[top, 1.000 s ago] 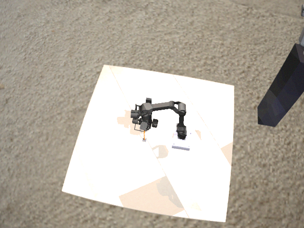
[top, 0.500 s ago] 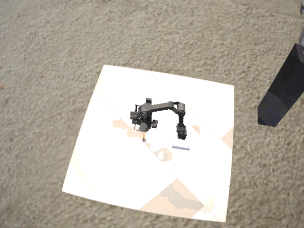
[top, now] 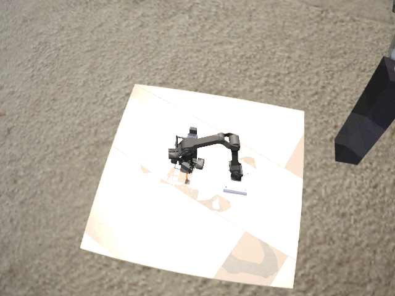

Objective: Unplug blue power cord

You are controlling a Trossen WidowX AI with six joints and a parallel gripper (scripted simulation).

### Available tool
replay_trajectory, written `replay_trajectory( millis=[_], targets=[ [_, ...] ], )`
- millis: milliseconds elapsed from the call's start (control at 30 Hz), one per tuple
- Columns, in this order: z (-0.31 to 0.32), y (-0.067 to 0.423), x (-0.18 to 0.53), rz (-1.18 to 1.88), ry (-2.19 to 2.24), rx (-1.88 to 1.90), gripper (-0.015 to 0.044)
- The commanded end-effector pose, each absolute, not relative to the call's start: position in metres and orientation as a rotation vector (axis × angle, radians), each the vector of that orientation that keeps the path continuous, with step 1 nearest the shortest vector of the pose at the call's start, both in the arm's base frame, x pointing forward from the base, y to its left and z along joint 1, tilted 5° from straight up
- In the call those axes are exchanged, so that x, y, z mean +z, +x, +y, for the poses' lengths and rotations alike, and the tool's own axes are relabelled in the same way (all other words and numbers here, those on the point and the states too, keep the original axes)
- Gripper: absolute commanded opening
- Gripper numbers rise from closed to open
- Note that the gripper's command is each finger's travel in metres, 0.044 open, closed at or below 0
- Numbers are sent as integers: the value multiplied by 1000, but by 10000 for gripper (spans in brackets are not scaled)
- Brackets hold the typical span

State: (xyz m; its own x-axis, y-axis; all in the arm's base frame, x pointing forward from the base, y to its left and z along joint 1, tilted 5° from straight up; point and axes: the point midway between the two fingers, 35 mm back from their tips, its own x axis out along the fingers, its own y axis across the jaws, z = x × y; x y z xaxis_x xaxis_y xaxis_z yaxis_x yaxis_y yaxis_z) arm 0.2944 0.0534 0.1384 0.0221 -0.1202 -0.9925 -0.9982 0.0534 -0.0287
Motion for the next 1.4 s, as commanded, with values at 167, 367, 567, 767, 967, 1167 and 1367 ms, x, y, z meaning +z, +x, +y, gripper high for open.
replay_trajectory(
  millis=[167, 367, 567, 767, 967, 1167, 1367],
  targets=[
    [82, 291, 139, 1244, -1266, 1142, 52],
    [80, 290, 138, 1244, -1267, 1143, 210],
    [82, 291, 139, 1244, -1267, 1143, 368],
    [131, 291, 145, 1241, -1264, 1145, 440],
    [141, 291, 146, 1241, -1263, 1145, 440],
    [141, 291, 146, 1241, -1263, 1145, 440],
    [141, 291, 146, 1241, -1263, 1145, 440]
  ],
)
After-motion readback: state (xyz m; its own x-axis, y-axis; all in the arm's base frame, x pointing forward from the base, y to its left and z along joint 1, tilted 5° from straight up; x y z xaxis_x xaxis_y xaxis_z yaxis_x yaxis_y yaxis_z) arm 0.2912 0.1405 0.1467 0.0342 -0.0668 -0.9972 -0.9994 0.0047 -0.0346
